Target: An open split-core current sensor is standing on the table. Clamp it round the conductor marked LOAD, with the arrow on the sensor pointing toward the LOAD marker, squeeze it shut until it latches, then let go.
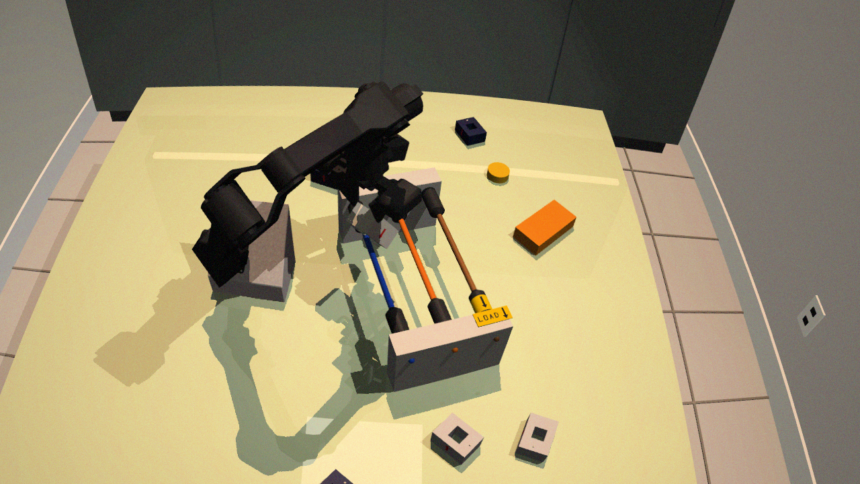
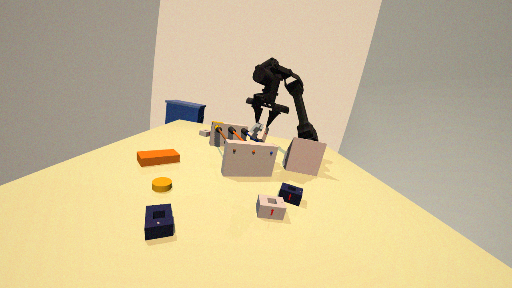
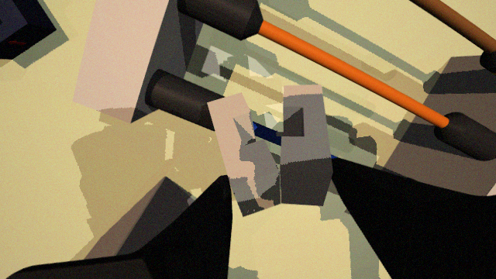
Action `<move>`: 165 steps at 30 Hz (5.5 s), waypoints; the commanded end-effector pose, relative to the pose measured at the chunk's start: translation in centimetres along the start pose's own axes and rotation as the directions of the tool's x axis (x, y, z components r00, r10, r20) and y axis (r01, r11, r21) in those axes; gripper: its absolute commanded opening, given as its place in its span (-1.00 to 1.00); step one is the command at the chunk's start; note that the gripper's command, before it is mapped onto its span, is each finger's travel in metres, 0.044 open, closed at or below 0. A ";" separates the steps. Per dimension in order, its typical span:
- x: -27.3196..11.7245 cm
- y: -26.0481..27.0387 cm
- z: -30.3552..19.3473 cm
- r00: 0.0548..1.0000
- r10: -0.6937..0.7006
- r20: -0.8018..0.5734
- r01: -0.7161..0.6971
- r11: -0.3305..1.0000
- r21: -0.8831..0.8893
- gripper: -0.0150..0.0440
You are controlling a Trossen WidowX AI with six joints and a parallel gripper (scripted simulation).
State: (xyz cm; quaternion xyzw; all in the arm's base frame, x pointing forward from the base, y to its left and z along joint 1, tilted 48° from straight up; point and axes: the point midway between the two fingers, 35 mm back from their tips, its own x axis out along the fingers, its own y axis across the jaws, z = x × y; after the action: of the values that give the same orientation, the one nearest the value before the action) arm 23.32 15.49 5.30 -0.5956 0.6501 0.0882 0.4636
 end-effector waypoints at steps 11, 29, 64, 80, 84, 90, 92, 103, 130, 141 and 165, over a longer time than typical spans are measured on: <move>-0.1 -2.6 3.8 0.996 -0.042 0.077 0.068 0.930 -0.360 -0.49; 0.3 -6.1 8.1 0.984 -0.103 0.146 0.178 0.643 -0.745 -0.49; 4.5 -7.8 10.0 0.979 -0.125 0.163 0.205 0.522 -0.828 -0.49; 5.5 -8.0 10.1 0.979 -0.119 0.163 0.201 0.530 -0.824 -0.49; 5.5 -8.0 10.1 0.979 -0.119 0.163 0.201 0.530 -0.824 -0.49; 5.5 -8.0 10.1 0.979 -0.119 0.163 0.201 0.530 -0.824 -0.49; 5.5 -8.0 10.1 0.979 -0.119 0.163 0.201 0.530 -0.824 -0.49; 5.5 -8.0 10.1 0.979 -0.119 0.163 0.201 0.530 -0.824 -0.49; 5.6 -8.4 10.7 0.993 -0.073 0.096 0.120 0.536 -0.836 -0.49; 5.7 -8.7 11.2 1.000 -0.023 0.012 0.022 0.539 -0.842 -0.49; 6.0 -8.5 11.2 1.000 -0.016 -0.007 0.002 0.528 -0.849 1.00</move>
State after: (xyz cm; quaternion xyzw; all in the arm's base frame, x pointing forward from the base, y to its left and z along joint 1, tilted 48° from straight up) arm 36.98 16.44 -1.41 -0.7490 0.5266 0.3859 0.1128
